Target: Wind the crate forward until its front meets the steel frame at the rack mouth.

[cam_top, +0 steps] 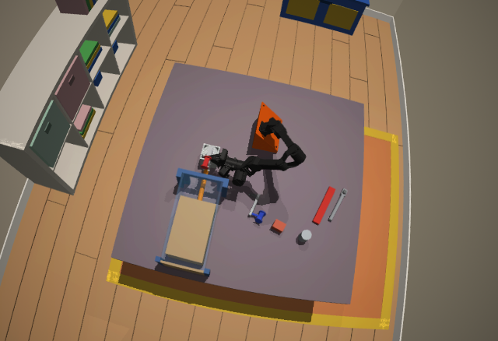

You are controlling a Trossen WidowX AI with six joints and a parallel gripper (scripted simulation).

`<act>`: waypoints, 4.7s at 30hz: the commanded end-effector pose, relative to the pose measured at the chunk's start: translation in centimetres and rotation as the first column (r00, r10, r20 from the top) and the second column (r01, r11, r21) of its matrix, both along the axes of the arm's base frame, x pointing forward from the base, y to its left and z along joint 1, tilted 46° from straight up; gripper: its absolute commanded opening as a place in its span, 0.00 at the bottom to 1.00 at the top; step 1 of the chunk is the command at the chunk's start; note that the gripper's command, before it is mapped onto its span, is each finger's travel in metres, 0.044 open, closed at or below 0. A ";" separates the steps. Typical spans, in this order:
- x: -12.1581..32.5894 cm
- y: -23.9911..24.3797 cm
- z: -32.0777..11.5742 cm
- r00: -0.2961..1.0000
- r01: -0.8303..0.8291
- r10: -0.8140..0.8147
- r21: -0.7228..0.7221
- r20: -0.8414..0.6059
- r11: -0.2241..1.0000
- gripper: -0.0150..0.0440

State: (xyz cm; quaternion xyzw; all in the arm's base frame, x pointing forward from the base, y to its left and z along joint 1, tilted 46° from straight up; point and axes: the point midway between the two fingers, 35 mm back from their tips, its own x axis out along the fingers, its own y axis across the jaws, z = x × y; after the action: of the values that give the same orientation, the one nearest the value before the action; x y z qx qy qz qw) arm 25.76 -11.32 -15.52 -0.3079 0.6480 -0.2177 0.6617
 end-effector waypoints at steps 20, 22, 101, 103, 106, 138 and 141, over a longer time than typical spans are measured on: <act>0.0 0.0 0.0 1.000 0.000 0.000 0.000 0.000 1.000 0.66; 0.0 0.0 0.0 1.000 0.000 0.000 0.000 0.000 1.000 0.66; 0.0 0.4 -0.4 1.000 -0.003 0.003 0.009 0.000 1.000 0.66; 0.0 0.4 -0.4 1.000 -0.003 0.003 0.009 0.000 1.000 0.66; 0.0 0.4 -0.4 1.000 -0.003 0.003 0.009 0.000 1.000 0.66; 0.0 0.4 -0.4 1.000 -0.003 0.003 0.009 0.000 1.000 0.66; 0.0 0.4 -0.4 1.000 -0.003 0.003 0.009 0.000 1.000 0.66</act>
State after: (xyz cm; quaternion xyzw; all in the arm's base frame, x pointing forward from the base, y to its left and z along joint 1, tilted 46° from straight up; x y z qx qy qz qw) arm 25.69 -10.98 -15.80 -0.3108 0.6492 -0.2140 0.6604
